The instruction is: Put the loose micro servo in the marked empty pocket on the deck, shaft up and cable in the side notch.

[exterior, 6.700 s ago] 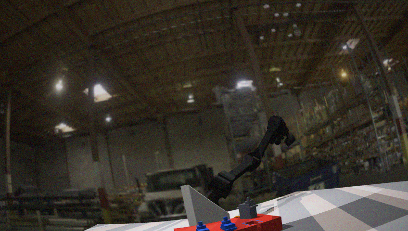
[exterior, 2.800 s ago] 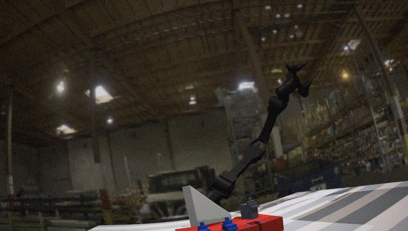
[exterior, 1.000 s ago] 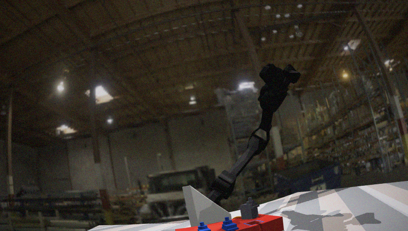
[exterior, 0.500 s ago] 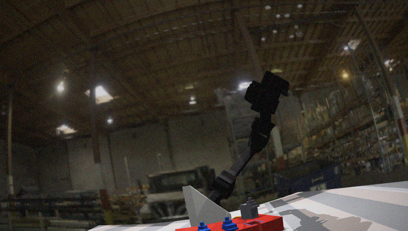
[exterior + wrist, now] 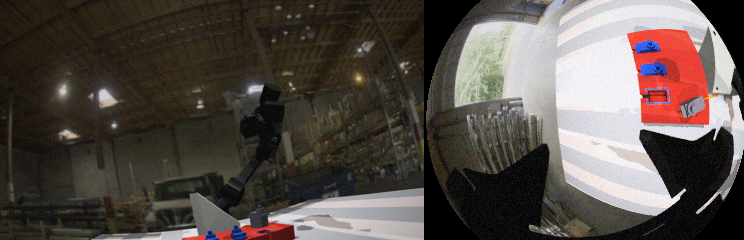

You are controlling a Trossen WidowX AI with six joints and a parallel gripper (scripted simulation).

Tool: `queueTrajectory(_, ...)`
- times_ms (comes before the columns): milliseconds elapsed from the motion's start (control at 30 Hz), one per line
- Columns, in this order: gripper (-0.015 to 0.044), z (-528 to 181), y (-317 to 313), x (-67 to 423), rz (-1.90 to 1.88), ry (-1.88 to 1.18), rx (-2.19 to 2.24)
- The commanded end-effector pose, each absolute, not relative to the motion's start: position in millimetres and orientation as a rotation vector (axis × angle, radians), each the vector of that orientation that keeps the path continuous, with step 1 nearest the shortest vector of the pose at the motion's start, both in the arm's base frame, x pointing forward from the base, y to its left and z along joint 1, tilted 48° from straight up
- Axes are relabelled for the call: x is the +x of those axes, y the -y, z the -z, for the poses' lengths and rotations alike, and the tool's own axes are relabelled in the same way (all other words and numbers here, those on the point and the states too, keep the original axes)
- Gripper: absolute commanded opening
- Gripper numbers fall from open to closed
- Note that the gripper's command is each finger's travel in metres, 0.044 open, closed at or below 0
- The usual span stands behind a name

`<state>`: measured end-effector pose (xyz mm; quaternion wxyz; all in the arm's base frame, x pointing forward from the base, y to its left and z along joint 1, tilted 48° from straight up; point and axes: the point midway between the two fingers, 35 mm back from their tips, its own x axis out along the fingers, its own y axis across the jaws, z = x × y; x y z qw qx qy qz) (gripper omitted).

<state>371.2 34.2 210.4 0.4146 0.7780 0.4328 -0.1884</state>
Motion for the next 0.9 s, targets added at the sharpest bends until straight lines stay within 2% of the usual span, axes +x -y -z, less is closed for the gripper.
queueTrajectory(0,0.044,-186.9,-37.9,357.9,0.611,-1.177,2.014)
queueTrajectory(867,0.044,-104.2,-58.1,254.3,1.583,-1.537,2.149)
